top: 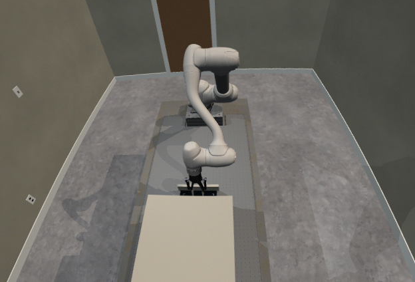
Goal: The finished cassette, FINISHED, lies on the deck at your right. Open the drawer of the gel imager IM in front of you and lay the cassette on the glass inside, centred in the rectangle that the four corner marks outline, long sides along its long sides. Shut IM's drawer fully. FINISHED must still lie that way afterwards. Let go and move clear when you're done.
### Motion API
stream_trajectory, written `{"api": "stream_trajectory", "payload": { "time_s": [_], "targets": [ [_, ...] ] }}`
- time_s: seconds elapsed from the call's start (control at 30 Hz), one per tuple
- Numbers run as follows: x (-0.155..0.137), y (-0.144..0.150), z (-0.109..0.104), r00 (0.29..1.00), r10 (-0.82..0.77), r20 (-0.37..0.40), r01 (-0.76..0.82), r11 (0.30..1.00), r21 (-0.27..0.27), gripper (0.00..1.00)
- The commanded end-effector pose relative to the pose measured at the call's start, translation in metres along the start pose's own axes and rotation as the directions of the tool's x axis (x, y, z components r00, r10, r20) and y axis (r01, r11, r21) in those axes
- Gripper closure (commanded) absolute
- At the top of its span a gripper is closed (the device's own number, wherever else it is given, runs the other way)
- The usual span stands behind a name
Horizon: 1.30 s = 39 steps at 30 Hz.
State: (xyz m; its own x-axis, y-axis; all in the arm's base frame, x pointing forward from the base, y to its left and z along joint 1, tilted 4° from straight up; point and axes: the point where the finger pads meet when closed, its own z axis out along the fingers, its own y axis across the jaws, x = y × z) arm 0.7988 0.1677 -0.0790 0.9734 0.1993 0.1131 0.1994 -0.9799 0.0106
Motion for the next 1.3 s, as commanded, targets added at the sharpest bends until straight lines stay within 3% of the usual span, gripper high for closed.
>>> {"api": "stream_trajectory", "payload": {
  "time_s": [0.0,0.97,1.27],
  "targets": [
    [0.0004,-0.0001,-0.0001,1.0,0.0,0.0,0.0,1.0,0.0,0.54],
    [0.004,-0.0001,0.0005,1.0,0.0,0.0,0.0,1.0,0.0,0.54],
    [0.0056,-0.0001,-0.0087,1.0,0.0,0.0,0.0,1.0,0.0,0.54]
  ]
}}
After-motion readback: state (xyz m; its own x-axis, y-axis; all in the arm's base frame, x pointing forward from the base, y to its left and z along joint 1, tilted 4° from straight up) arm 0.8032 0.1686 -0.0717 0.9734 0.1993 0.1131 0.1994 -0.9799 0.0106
